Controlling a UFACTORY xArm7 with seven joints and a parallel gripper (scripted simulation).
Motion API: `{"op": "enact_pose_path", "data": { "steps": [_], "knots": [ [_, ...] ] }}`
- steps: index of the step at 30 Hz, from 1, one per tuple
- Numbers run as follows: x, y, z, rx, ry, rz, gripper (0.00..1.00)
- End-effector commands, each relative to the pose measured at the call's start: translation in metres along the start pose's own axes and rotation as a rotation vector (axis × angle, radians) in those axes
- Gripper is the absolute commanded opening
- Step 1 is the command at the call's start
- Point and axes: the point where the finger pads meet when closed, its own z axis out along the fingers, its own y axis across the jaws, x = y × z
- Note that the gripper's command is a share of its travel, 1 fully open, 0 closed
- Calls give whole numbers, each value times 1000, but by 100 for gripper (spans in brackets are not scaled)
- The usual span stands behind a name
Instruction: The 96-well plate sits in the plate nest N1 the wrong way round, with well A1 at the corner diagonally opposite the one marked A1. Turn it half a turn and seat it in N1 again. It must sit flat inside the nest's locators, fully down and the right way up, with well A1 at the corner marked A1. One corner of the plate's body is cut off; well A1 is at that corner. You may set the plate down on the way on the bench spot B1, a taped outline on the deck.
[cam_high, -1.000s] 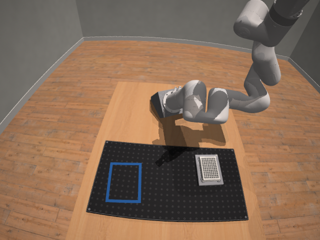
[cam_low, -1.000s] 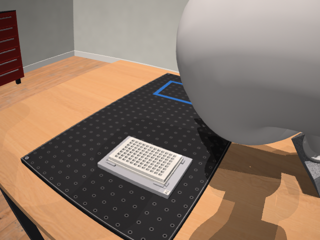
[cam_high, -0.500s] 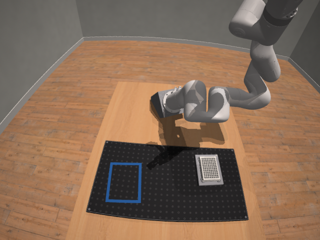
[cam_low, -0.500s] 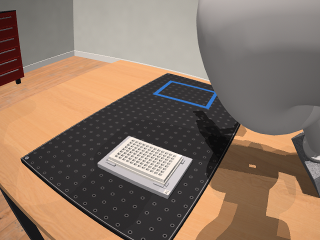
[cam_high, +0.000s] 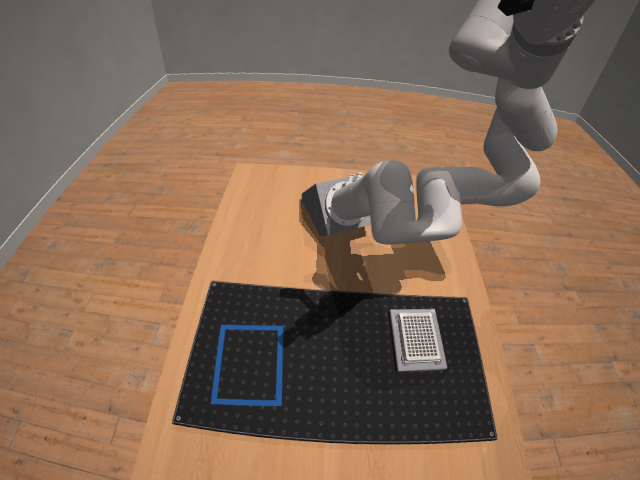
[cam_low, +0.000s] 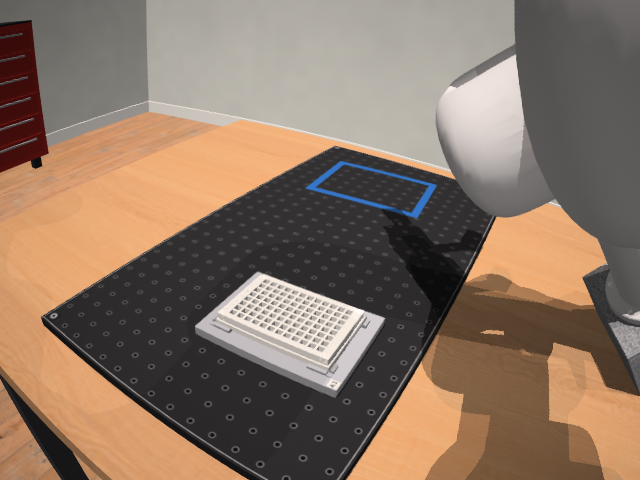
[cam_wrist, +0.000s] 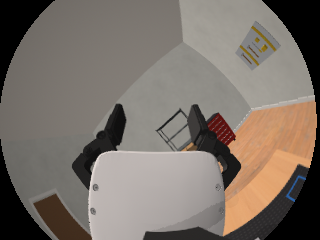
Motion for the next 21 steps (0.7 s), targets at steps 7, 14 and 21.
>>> {"op": "enact_pose_path", "data": {
  "steps": [7, 14, 21],
  "knots": [
    [-9, 43, 13, -141, -40, -29, 100],
    [-15, 67, 18, -159, -47, -33, 100],
    [-24, 94, 21, -265, -98, -65, 100]
  ]
}}
